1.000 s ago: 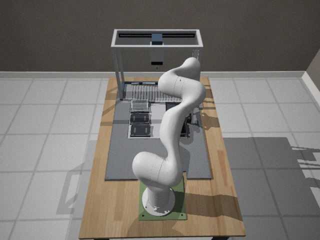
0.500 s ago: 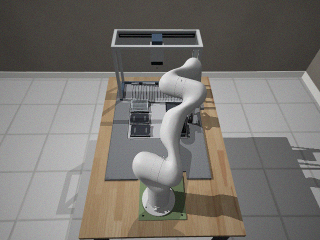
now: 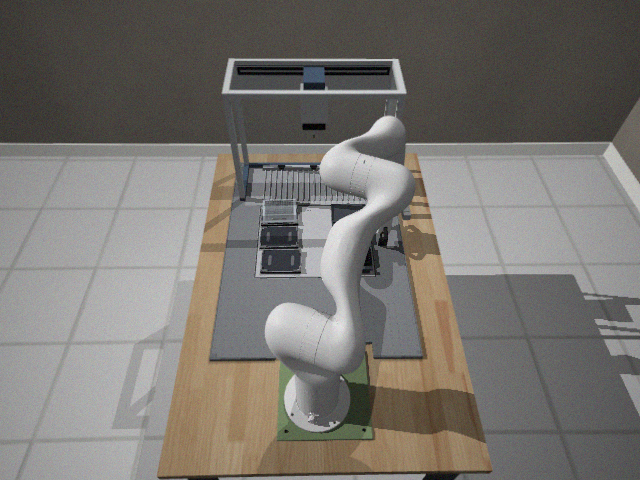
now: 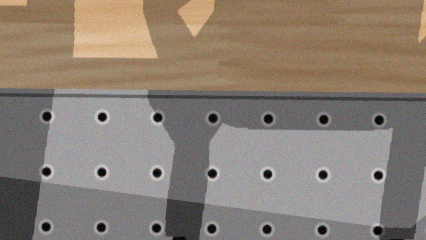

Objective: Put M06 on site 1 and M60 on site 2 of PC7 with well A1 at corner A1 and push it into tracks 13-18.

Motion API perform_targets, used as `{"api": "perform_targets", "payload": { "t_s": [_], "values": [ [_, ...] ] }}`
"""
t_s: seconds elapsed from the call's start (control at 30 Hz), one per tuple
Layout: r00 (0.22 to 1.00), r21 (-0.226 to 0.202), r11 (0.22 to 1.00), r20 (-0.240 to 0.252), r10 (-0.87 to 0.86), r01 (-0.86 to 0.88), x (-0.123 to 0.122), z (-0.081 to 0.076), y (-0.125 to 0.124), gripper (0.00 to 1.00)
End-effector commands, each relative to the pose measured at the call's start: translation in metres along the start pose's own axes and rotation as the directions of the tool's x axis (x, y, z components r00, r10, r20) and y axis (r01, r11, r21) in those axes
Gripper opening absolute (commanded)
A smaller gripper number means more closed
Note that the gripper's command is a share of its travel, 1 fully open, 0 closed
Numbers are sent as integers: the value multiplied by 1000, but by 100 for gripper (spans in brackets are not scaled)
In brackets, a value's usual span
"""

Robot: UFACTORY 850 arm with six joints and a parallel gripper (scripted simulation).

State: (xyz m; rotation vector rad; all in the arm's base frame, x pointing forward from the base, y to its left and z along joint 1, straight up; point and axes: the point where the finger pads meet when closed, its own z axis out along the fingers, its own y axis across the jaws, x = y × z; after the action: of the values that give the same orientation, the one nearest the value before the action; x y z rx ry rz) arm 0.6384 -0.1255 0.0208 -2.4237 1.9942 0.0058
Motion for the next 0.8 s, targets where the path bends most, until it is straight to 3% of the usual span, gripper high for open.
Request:
{"api": "perform_targets", "payload": {
  "t_s": [0.0,0.77],
  "values": [
    [1000,3,1000,-1,0,0,3,-1,-1,100],
    [1000,3,1000,-1,0,0,15,-1,-1,100]
  ]
}}
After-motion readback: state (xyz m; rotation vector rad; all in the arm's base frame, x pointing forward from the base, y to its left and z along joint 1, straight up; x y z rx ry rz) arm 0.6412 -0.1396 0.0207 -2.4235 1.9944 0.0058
